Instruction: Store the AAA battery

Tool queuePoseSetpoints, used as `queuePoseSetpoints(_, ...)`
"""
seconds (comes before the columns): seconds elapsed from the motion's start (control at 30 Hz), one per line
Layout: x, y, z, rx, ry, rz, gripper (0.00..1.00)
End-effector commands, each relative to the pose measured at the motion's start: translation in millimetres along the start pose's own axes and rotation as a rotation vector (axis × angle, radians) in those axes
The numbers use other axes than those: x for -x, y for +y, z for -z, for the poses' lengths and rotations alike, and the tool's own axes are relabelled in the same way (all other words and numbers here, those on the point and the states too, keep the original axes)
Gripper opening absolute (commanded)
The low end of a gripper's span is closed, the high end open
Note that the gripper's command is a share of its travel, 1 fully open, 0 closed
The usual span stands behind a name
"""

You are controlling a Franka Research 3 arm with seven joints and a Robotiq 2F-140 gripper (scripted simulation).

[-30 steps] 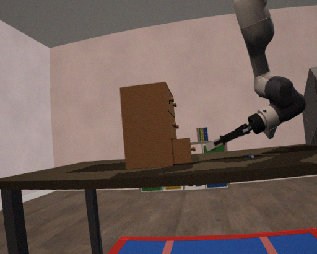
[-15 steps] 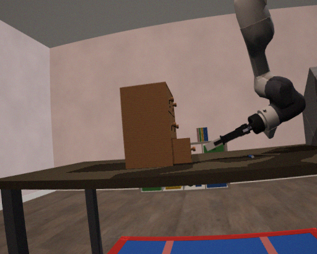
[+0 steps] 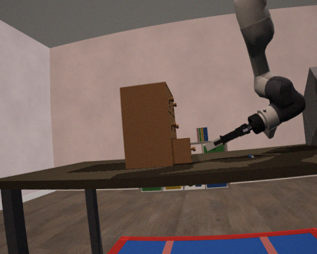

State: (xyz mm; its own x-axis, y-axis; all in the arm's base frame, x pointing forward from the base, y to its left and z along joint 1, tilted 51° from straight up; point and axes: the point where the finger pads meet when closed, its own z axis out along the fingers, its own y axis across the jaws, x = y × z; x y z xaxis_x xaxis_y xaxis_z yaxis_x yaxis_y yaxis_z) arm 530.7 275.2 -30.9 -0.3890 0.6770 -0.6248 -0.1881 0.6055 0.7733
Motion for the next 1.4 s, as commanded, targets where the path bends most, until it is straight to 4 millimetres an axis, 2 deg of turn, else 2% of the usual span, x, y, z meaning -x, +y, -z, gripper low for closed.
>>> queuePoseSetpoints(0.0,1.5,-0.7,-0.9,-0.003,-0.002,0.005,0.0)
queuePoseSetpoints(1.37,3.3,-0.8,-5.9,-0.003,-0.002,0.005,0.0)
